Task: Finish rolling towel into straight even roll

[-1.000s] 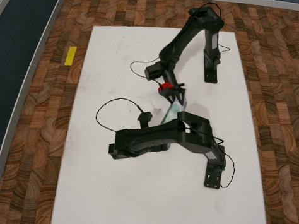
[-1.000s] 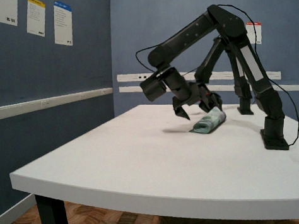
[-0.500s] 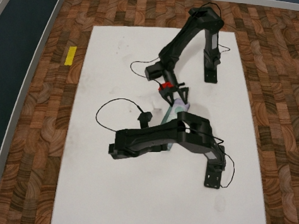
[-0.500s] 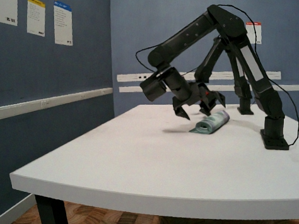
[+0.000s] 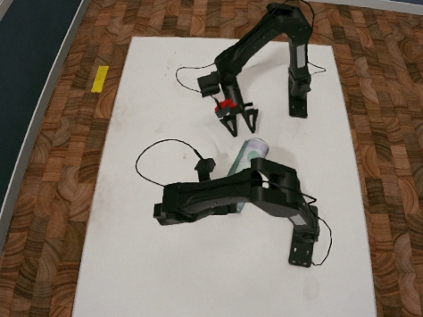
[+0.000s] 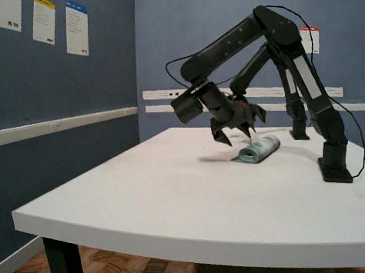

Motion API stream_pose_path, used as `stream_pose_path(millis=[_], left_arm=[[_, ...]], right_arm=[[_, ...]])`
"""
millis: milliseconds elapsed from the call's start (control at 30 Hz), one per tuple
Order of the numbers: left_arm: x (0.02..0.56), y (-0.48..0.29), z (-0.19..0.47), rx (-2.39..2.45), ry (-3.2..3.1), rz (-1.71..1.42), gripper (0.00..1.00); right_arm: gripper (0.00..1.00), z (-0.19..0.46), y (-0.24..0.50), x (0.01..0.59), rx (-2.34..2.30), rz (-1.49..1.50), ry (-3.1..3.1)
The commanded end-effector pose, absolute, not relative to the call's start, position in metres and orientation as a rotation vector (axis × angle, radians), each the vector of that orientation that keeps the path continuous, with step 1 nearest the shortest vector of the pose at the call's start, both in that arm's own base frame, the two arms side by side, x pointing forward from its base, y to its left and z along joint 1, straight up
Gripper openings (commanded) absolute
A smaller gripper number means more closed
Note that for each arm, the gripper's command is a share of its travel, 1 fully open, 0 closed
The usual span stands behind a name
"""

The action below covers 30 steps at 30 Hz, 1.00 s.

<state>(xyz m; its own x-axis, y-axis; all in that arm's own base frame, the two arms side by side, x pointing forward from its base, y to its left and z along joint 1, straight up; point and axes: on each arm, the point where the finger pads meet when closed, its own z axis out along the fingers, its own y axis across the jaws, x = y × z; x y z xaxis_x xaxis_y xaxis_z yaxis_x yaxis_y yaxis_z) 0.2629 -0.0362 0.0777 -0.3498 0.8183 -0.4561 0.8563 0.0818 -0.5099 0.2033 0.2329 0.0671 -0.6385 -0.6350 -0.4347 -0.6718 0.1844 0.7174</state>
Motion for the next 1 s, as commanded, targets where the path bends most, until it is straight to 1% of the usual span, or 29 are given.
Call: stream_pose_path(millis=[0, 100, 267, 500, 567, 800, 967], left_arm=[[0.269, -0.034, 0.087, 1.844, 2.220, -1.406, 0.85], [0.269, -0.034, 0.087, 1.844, 2.220, -1.406, 0.85], [0.269, -0.034, 0.087, 1.844, 2.220, -1.406, 0.85], [0.269, -0.034, 0.087, 1.844, 2.220, -1.406, 0.85], [0.269, -0.034, 0.087, 1.844, 2.220, -1.406, 0.85], [0.269, -0.034, 0.087, 1.844, 2.220, -1.406, 0.85], [0.269, -0.034, 0.087, 1.844, 2.220, -1.406, 0.85]], right_arm=[[0.85, 0.090, 0.227, 0.203, -1.399, 1.493, 2.337], [0.85, 0.093, 0.223, 0.205, -1.399, 1.493, 2.337], [0.74, 0.093, 0.227, 0.203, -1.434, 1.385, 2.306], [0.59, 0.093, 0.243, 0.195, -1.530, 1.022, 2.178], [0.59, 0.093, 0.243, 0.195, -1.530, 1.022, 2.178], [0.43, 0.094, 0.259, 0.188, -1.587, 0.677, 2.022], [0.32, 0.094, 0.264, 0.186, -1.596, 0.581, 1.973]])
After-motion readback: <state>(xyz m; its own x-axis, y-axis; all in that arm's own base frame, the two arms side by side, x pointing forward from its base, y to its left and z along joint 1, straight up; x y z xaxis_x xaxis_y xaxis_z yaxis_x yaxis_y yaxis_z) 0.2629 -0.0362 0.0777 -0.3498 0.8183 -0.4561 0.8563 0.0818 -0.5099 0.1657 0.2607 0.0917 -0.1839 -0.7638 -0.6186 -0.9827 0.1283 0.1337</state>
